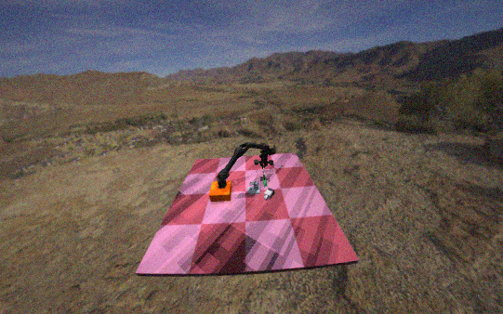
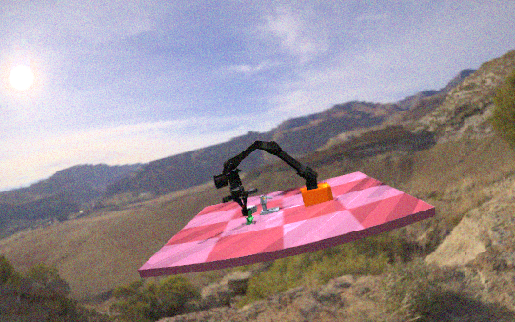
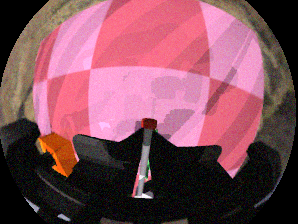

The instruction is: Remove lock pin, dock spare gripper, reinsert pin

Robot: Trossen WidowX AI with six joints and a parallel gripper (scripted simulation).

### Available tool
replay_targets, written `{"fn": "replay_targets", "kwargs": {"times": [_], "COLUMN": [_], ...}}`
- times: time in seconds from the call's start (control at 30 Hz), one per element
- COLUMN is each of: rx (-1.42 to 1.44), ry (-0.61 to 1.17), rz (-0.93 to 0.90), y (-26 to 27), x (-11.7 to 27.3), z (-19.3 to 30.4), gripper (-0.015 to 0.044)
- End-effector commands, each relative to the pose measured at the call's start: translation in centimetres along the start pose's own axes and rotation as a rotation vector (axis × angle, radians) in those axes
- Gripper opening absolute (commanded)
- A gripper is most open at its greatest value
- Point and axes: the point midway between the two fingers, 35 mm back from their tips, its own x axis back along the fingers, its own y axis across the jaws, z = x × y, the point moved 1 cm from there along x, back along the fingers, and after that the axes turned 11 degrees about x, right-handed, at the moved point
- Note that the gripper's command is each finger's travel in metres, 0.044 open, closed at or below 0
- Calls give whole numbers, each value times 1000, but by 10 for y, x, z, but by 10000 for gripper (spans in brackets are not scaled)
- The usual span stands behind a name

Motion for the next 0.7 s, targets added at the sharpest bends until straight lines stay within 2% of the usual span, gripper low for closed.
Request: {"fn": "replay_targets", "kwargs": {"times": [0.0, 0.67], "rx": [6, 7], "ry": [0, 0], "rz": [3, 2], "y": [-4, -7], "x": [0, -29], "z": [-1, 2], "gripper": [0, 0]}}
